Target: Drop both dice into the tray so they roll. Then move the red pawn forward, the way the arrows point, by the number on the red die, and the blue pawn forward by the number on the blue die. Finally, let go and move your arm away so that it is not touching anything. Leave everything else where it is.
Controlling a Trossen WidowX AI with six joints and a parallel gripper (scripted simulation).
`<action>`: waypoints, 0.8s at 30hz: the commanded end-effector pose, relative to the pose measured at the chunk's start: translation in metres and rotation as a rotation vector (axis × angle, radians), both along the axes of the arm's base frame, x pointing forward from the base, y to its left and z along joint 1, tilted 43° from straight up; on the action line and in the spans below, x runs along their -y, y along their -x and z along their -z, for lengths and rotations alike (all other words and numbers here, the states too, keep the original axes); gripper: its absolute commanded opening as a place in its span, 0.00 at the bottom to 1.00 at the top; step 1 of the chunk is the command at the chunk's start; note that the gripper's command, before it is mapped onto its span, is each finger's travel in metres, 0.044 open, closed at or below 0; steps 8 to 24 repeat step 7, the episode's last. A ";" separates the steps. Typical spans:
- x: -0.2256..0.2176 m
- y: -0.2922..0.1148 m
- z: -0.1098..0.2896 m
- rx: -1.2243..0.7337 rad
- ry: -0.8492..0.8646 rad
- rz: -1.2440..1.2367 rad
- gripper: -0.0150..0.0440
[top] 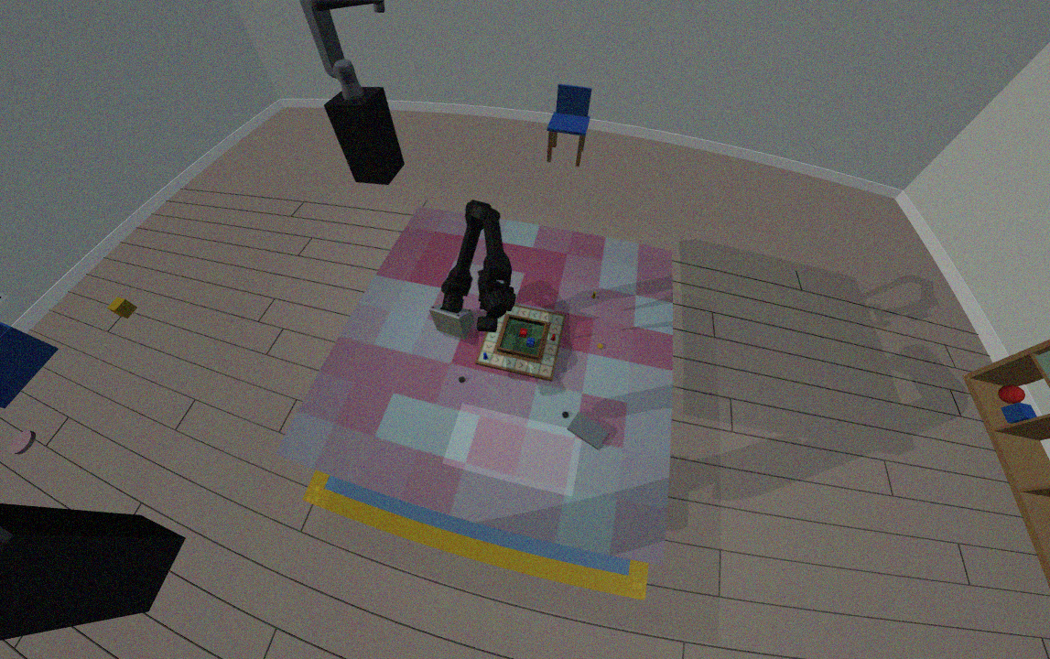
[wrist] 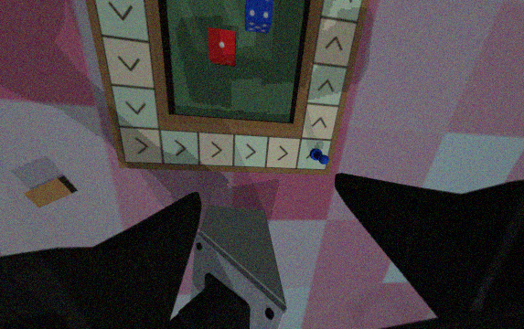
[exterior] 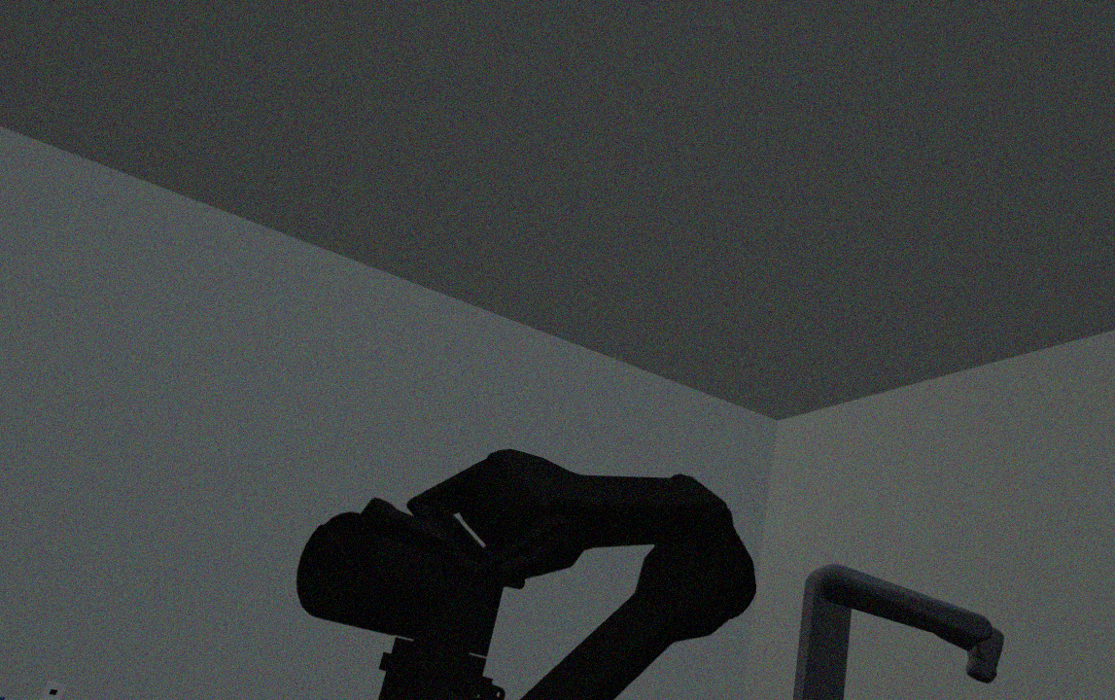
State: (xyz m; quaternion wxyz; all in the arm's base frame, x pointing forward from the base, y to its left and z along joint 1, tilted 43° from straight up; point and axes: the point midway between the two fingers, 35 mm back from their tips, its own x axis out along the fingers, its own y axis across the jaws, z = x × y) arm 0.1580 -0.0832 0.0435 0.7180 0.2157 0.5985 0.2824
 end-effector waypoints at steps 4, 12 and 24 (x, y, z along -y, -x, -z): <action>-0.005 0.001 -0.014 -0.043 -0.007 0.051 1.00; -0.005 0.001 -0.014 -0.043 -0.007 0.051 1.00; -0.005 0.001 -0.014 -0.043 -0.007 0.051 1.00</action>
